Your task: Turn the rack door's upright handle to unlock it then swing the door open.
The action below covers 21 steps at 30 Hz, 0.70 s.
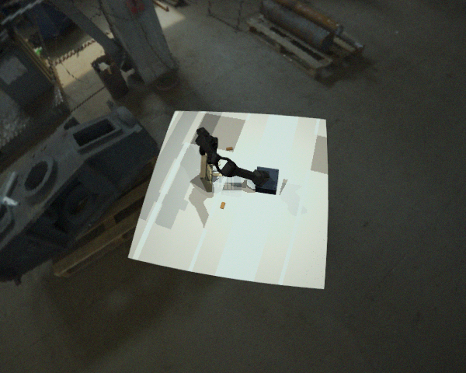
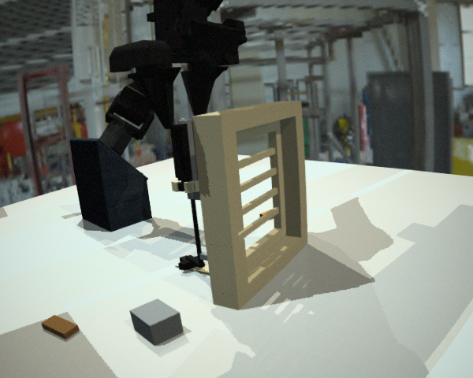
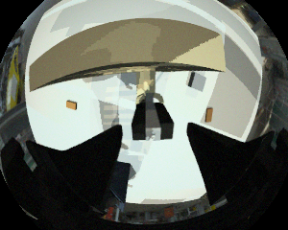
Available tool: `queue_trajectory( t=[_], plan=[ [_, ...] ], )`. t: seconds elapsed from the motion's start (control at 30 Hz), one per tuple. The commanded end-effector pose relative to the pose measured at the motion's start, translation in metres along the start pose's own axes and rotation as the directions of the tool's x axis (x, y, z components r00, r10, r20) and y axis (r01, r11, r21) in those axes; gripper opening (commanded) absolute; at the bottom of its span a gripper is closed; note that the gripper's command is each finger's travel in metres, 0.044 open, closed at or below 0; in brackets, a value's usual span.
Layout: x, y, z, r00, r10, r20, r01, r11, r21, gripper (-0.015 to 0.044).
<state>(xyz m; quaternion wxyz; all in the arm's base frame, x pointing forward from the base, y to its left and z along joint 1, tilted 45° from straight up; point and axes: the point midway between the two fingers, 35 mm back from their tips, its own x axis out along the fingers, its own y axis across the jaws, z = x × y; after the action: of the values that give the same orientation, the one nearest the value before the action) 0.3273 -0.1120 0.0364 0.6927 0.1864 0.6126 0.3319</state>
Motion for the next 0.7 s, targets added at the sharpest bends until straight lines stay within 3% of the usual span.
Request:
queue_trajectory(
  t=[0.0, 0.67],
  plan=[
    [0.008, 0.001, -0.001, 1.000, 0.006, 0.002, -0.006, 1.000, 0.009, 0.0293],
    [0.041, 0.002, -0.002, 1.000, 0.008, 0.003, -0.008, 1.000, 0.008, 0.0293]
  ],
)
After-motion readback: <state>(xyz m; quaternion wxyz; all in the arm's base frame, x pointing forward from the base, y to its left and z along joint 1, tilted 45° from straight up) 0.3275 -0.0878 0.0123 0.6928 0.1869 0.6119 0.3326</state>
